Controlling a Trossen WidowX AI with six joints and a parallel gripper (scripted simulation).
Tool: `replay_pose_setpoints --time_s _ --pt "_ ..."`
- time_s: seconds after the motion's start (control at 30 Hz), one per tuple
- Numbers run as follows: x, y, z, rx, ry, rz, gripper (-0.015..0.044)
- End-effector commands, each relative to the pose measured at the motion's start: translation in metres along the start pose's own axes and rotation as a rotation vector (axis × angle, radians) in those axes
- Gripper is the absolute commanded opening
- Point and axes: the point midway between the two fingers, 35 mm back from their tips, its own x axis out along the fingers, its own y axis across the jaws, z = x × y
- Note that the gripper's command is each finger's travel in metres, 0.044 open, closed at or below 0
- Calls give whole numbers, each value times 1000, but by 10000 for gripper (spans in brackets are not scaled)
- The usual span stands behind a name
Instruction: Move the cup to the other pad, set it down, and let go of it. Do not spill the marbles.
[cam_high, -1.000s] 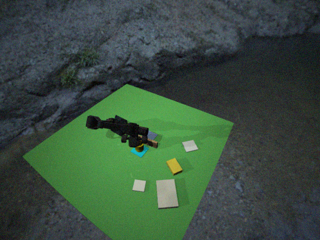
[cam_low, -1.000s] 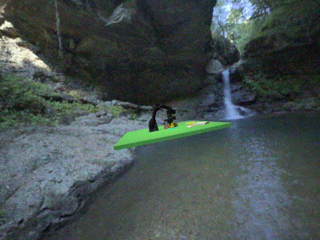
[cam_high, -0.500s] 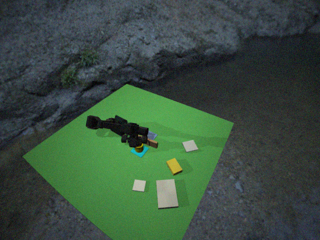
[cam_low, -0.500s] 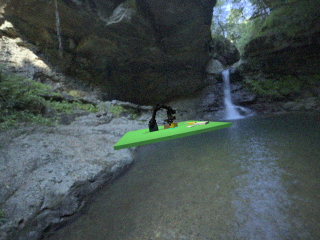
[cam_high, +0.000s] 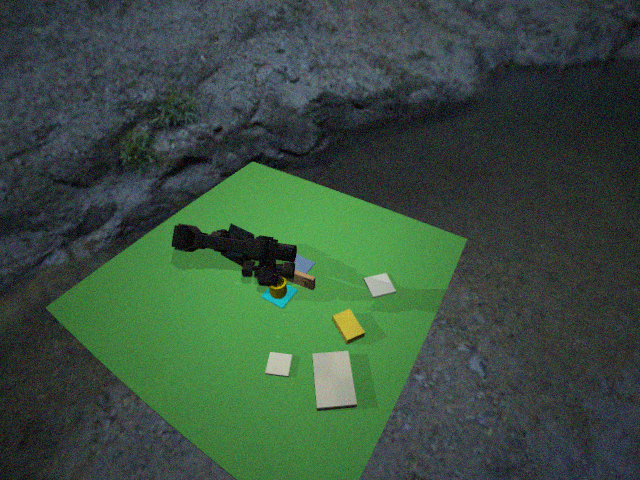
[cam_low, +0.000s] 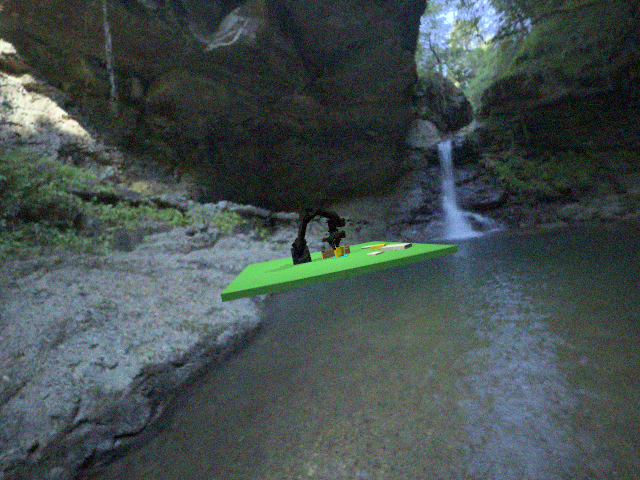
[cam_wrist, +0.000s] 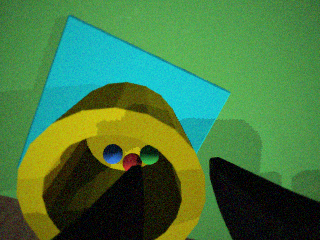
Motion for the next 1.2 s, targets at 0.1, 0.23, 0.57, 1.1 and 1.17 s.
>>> replay_pose_setpoints --time_s 0.1,0.23,0.57,1.1,1.17 --pt "-8 1 0 2 3 1 147" --pt "-13 1 0 2 3 1 147" --pt "-25 1 0 1 2 0 147" --pt "-32 1 1 -2 -2 0 357" --pt "-33 1 1 -3 -2 0 409"
